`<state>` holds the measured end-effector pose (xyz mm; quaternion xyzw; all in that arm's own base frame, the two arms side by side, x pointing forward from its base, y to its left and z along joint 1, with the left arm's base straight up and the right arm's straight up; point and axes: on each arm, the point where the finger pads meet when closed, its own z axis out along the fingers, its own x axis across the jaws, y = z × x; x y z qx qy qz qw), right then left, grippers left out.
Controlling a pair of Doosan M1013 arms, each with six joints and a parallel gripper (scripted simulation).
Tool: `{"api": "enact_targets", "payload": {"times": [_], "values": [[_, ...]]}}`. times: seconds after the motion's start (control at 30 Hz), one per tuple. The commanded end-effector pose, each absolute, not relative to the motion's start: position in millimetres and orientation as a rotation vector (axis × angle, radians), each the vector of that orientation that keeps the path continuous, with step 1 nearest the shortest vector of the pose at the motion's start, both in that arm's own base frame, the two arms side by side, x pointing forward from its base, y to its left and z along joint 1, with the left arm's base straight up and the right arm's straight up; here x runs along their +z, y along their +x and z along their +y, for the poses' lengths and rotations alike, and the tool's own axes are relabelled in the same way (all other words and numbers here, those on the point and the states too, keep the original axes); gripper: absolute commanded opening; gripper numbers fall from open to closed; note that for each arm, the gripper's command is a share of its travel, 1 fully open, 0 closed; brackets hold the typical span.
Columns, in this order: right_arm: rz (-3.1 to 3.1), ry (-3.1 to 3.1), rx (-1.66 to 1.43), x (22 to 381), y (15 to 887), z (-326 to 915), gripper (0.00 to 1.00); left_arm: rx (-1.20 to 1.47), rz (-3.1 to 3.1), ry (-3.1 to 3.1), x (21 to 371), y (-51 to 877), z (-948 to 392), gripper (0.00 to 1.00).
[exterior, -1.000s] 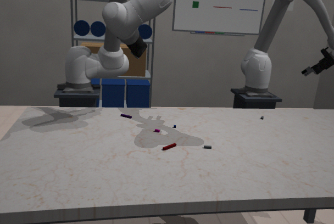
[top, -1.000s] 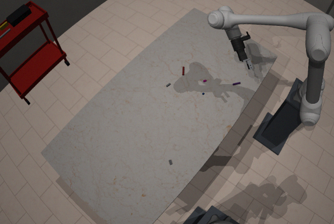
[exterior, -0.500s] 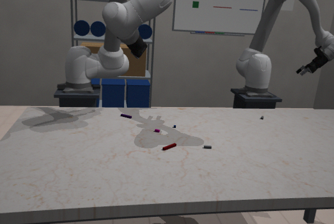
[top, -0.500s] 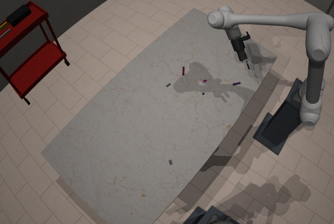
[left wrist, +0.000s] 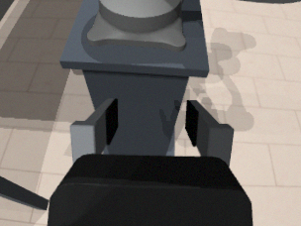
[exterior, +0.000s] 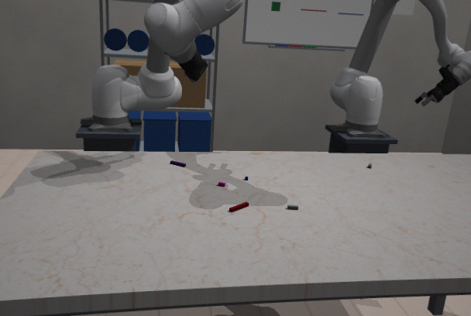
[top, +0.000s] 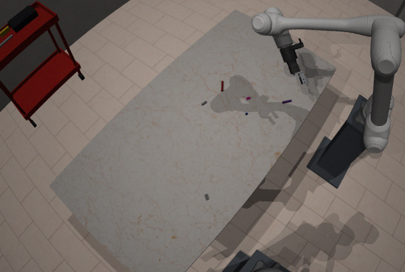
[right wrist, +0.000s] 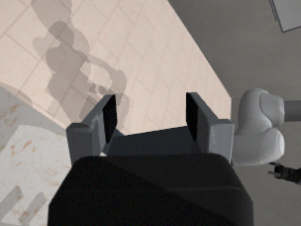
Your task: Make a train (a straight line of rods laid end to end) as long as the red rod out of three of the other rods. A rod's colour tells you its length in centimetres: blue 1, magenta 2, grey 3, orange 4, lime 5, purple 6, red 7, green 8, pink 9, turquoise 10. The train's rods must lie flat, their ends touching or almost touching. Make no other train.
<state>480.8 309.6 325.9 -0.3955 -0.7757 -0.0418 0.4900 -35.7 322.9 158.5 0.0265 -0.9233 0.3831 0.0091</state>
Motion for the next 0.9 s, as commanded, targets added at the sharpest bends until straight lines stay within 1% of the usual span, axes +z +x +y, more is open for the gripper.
{"api": "enact_targets", "payload": {"times": [0.0,0.27,0.3,0.4,0.47,0.5,0.87], "values": [[-1.885,-0.960,-0.103,326.7,480.9,309.7,1.00,1.196,-2.885,0.090,158.8,-36.4,322.9,1.00],[-1.893,-0.968,-0.100,323.2,480.7,309.8,1.00,1.196,-2.886,0.092,158.8,-36.7,322.7,1.00],[-1.908,-0.985,-0.093,315.8,480.2,309.9,1.00,1.196,-2.886,0.092,158.8,-36.7,322.7,1.00],[-2.000,-1.072,-0.057,274.9,478.5,307.7,1.00,1.196,-2.886,0.092,158.8,-36.7,322.7,1.00],[-2.000,-1.072,-0.057,274.9,478.5,307.7,1.00,1.196,-2.886,0.092,158.8,-36.7,322.7,1.00],[-2.060,-1.120,-0.037,250.8,478.6,304.2,1.00,1.196,-2.886,0.092,158.8,-36.7,322.7,1.00],[-2.366,-1.276,0.025,158.1,490.4,276.4,1.00,1.196,-2.886,0.092,158.8,-36.7,322.7,1.00]]}}
